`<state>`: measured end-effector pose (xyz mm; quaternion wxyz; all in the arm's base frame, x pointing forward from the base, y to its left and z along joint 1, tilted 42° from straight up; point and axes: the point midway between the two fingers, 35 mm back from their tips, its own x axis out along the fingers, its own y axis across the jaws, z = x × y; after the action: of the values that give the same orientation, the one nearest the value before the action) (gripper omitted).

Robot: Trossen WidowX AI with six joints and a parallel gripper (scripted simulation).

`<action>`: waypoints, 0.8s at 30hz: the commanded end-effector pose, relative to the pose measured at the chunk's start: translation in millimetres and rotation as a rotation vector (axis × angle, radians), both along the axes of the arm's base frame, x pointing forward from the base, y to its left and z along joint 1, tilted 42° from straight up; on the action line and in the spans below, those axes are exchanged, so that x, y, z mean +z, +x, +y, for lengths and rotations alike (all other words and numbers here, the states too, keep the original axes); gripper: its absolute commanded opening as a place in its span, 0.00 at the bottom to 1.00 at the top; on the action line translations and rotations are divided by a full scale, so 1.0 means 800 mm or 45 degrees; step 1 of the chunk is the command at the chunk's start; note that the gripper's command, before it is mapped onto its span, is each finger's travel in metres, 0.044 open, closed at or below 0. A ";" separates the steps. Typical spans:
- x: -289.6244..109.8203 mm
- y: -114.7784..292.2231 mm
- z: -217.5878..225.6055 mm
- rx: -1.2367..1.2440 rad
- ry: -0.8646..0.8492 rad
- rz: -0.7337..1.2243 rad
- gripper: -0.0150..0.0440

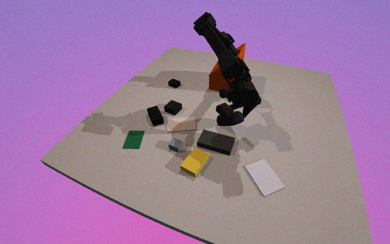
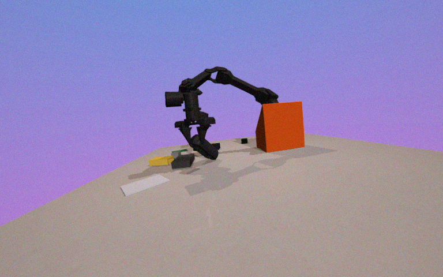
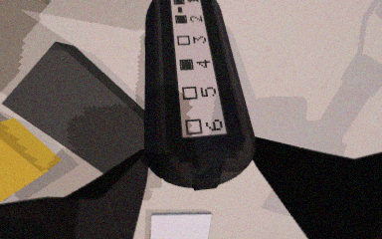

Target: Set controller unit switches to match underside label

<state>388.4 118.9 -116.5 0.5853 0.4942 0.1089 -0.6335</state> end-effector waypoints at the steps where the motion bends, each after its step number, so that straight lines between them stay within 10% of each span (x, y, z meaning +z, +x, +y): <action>1: -0.006 -0.001 -0.006 -0.008 -0.011 0.016 0.83; 24: -0.026 0.010 -0.007 -0.008 -0.011 0.016 0.83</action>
<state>397.1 119.1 -134.0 0.5846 0.4947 0.1098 -0.6337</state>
